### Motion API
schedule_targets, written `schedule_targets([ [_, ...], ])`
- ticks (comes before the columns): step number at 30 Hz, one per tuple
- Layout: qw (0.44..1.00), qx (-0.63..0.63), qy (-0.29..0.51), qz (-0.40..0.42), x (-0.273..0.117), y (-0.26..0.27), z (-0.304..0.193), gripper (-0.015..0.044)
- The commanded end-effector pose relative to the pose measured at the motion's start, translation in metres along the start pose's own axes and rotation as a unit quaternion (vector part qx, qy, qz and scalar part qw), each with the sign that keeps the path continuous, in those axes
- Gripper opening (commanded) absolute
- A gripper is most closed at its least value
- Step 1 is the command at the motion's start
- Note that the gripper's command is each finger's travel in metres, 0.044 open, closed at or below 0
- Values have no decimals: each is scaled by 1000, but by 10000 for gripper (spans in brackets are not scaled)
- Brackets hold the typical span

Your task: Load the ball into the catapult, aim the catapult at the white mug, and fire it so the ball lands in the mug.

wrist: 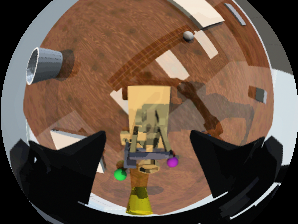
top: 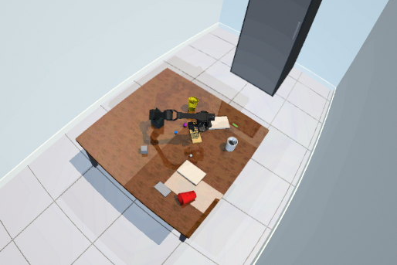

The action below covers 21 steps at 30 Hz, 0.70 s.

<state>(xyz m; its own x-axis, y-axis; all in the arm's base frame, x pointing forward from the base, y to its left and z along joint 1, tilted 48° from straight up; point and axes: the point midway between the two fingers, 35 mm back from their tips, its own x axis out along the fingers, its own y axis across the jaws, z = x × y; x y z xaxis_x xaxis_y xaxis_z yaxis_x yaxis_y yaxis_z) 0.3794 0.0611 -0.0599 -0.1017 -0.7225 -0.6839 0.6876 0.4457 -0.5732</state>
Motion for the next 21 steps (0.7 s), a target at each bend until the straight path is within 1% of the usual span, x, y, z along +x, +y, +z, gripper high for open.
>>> schedule_targets([
  [1, 1000, -2, 1, -3, -4, -4, -1, 440],
  [6, 1000, -2, 0, -2, -4, -5, -2, 440],
  [10, 1000, -2, 0, -3, 38, -5, -1, 440],
  [21, 1000, -2, 0, -3, 49, -5, -1, 440],
])
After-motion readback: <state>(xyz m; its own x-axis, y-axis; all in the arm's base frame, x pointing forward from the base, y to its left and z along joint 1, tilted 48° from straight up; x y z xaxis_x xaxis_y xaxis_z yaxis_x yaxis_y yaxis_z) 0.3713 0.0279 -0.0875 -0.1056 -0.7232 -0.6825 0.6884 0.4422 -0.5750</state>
